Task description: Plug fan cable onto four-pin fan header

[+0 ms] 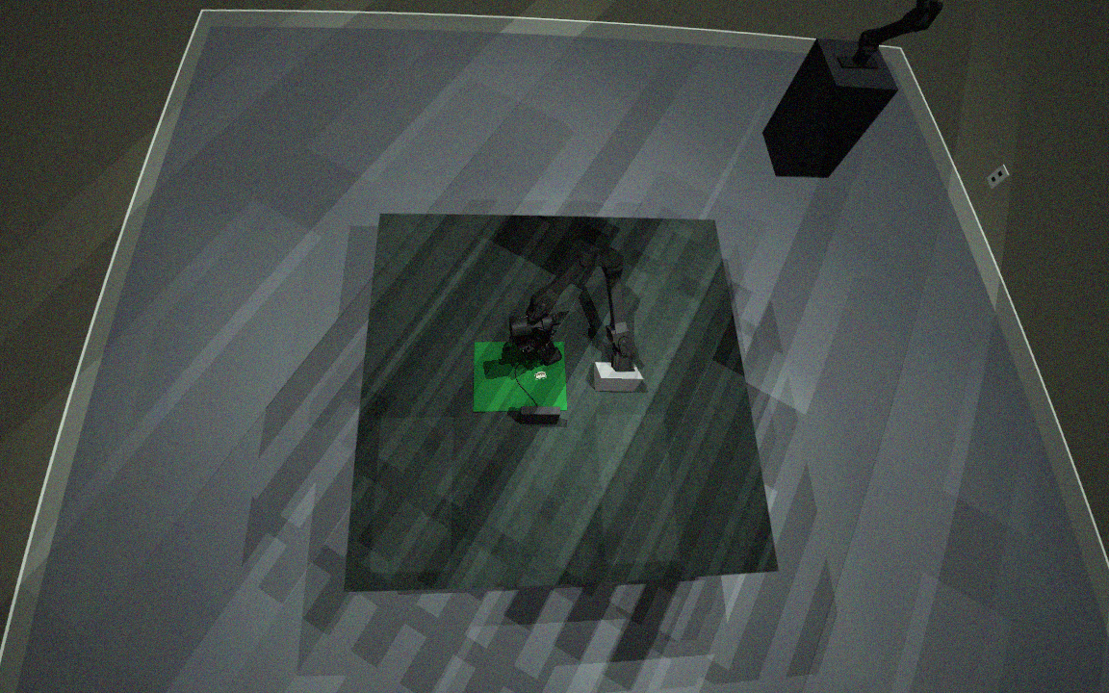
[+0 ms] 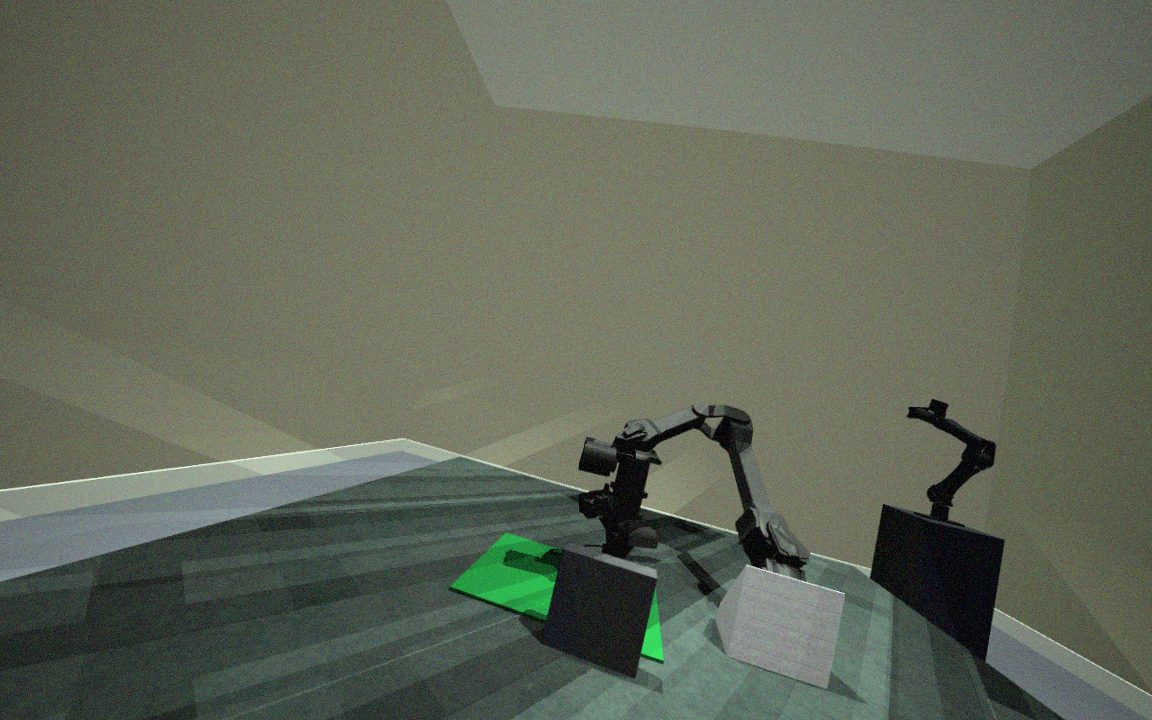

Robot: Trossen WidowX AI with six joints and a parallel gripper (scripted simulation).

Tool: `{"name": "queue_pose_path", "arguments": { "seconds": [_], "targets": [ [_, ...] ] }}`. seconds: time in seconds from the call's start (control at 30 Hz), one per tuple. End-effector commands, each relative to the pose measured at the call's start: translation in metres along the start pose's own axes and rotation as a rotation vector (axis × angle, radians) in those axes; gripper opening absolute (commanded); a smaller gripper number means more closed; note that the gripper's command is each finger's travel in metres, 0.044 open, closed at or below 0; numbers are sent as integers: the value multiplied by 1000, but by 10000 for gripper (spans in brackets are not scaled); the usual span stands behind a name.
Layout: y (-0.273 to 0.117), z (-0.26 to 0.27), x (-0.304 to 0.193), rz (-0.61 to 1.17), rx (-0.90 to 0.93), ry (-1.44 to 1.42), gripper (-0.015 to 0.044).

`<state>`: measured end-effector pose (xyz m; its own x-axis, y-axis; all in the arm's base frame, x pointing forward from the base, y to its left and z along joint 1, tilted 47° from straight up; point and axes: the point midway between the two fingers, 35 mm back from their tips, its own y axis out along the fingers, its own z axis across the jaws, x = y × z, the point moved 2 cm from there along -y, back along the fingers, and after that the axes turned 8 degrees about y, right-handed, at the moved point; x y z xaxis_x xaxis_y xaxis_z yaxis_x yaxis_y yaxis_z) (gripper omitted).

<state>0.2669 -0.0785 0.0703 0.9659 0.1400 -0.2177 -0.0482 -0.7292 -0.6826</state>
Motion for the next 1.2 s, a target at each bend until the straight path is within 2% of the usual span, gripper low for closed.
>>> {"name": "queue_pose_path", "arguments": {
  "seconds": [0.0, 0.07, 0.23, 0.4, 0.7, 1.17],
  "targets": [
    [0, 0, 0, 0, 0, 1, 0],
    [-3, 0, 0, 0, 1, 1, 0],
    [-50, 1, 0, 2, -2, -5, 0],
    [-49, 7, 4, 1, -1, 15, 0],
    [-48, 92, 27, 0, 2, 277, 0],
    [-49, 96, 23, 1, 2, 284, 0]
  ]
}}
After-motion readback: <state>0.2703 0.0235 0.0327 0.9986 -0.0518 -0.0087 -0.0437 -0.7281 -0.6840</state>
